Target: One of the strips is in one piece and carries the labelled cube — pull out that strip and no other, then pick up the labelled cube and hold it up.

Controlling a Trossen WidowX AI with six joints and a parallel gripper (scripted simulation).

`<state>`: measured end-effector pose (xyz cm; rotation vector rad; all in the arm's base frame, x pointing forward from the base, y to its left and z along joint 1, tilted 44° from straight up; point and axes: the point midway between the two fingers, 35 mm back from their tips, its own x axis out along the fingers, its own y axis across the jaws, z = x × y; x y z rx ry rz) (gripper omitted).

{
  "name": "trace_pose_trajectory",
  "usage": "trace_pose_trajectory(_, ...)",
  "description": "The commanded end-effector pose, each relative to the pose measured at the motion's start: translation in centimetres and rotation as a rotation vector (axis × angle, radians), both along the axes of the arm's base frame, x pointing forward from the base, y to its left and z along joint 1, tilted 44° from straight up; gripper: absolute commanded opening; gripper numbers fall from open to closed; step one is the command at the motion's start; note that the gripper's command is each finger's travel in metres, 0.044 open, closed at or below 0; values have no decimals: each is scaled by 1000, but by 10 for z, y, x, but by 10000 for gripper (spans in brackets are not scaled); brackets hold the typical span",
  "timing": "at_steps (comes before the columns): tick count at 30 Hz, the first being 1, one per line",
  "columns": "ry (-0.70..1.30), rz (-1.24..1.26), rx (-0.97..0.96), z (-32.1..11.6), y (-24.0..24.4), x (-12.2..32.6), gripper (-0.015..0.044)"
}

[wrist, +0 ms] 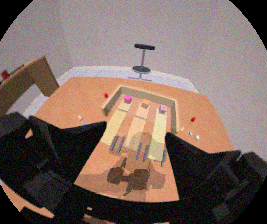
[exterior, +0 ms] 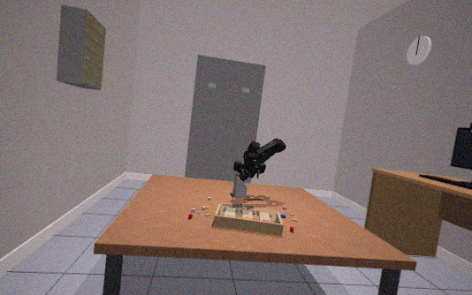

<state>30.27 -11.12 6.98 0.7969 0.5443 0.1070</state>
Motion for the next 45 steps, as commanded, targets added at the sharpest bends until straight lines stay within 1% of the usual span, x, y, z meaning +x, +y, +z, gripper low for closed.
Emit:
trace_pose_trajectory(1,13,-12,-11,-7,-4,-7,400)
trace_pose_trajectory(14,13,-12,-11,-7,-4,-7,400)
trace_pose_trajectory(17,67,10,-1,-16,-9,2,321)
trace_pose_trajectory(23,284,124,38,-54,-19,29,164)
trace_pose_trajectory(29,494,279,83,-94,-17,44,6)
trace_pose_trajectory(34,658,437,132,-125,-8,48,0)
trace_pose_trajectory(38,750,543,169,-141,0,49,0)
trace_pose_trajectory(45,765,560,176,-143,1,48,0)
